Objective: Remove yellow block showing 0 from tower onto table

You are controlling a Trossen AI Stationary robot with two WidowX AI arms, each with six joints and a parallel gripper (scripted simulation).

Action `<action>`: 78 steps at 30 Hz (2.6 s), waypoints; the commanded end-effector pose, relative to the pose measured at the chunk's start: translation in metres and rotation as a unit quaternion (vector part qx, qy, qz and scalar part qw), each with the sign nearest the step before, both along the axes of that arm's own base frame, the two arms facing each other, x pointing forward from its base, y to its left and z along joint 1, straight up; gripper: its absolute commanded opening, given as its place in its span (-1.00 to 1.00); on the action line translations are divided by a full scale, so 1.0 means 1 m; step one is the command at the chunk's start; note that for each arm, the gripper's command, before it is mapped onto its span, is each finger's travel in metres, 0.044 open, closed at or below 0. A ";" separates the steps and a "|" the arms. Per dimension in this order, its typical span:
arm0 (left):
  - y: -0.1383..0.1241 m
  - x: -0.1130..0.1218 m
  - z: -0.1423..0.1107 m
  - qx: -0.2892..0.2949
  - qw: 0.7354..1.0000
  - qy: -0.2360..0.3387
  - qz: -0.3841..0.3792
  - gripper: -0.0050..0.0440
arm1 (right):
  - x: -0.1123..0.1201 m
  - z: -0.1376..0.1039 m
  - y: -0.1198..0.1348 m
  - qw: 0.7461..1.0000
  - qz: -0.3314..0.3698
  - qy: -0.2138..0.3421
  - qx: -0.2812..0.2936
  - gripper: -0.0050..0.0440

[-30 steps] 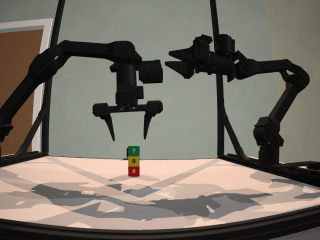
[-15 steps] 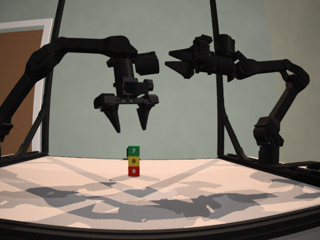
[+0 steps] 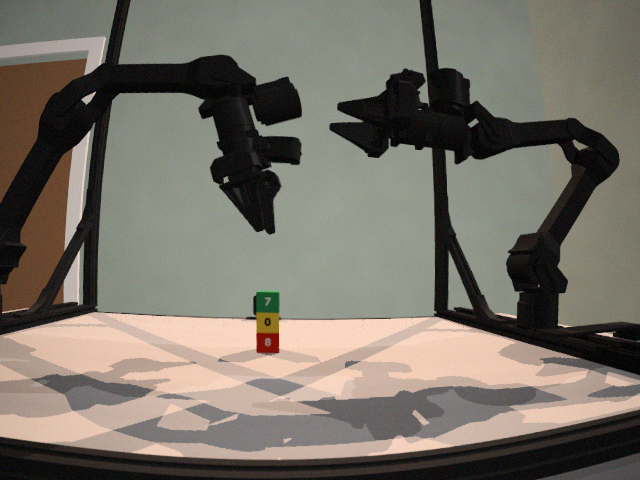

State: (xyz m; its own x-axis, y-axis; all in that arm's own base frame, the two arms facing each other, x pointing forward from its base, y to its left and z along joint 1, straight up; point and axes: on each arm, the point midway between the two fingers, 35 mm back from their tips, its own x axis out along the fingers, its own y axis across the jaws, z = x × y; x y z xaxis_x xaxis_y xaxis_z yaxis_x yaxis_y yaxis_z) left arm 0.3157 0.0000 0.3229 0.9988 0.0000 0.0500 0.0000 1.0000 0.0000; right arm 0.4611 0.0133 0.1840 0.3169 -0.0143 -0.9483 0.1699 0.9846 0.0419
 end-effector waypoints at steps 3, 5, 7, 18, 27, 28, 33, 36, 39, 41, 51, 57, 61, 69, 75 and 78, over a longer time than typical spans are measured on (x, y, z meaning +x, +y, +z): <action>0.000 0.000 0.000 0.000 1.000 0.000 0.000 0.84 | -0.003 -0.010 0.005 0.996 0.085 -0.013 -0.022 0.84; 0.000 0.000 0.000 0.000 1.000 0.000 0.000 0.84 | -0.003 -0.031 0.005 0.996 0.085 -0.013 -0.022 0.84; 0.000 0.000 0.000 0.000 1.000 0.000 0.000 0.84 | -0.003 -0.053 0.005 0.996 0.085 -0.013 -0.022 0.84; 0.000 0.000 0.000 0.000 1.000 0.000 0.000 0.84 | -0.002 -0.087 0.005 0.996 0.085 -0.013 -0.022 0.84; 0.000 0.000 0.000 0.000 1.000 0.000 0.000 0.84 | 0.002 -0.098 0.005 0.996 0.085 -0.013 -0.022 0.84; 0.000 0.000 0.000 0.000 1.000 0.000 0.000 0.84 | 0.002 -0.098 0.005 0.996 0.085 -0.013 -0.022 0.84; 0.000 0.000 0.000 0.000 1.000 0.000 0.000 0.84 | 0.002 -0.098 0.005 0.996 0.085 -0.013 -0.022 0.84; 0.000 0.000 0.000 0.000 1.000 0.000 0.000 0.84 | 0.002 -0.098 0.005 0.996 0.085 -0.013 -0.022 0.64; 0.000 0.000 0.000 0.000 1.000 0.000 0.000 0.84 | 0.002 -0.098 0.005 0.996 0.085 -0.013 -0.022 0.35; 0.000 0.000 0.000 0.000 1.000 0.000 0.000 0.84 | 0.002 -0.098 0.005 0.996 0.085 -0.013 -0.022 0.15; 0.000 0.000 0.000 0.000 1.000 0.000 0.000 0.84 | 0.002 -0.098 0.005 0.996 0.085 -0.013 -0.022 -0.08; 0.000 0.000 0.000 0.000 1.000 0.000 0.000 0.84 | 0.002 -0.098 0.005 0.996 0.085 -0.013 -0.022 -0.25; 0.000 0.000 0.000 0.000 1.000 0.000 0.000 0.84 | 0.002 -0.097 0.005 0.996 0.085 -0.013 -0.022 -0.43; 0.000 0.000 0.000 0.000 1.000 0.000 0.000 0.84 | 0.002 -0.086 0.005 0.996 0.085 -0.013 -0.022 -0.80; 0.000 0.000 0.000 0.000 1.000 0.000 0.000 0.84 | -0.010 -0.084 0.005 0.996 0.085 -0.013 -0.022 -0.80; 0.000 0.000 0.000 0.000 1.000 0.000 0.000 0.84 | -0.037 -0.083 0.005 0.996 0.085 -0.013 -0.022 -0.80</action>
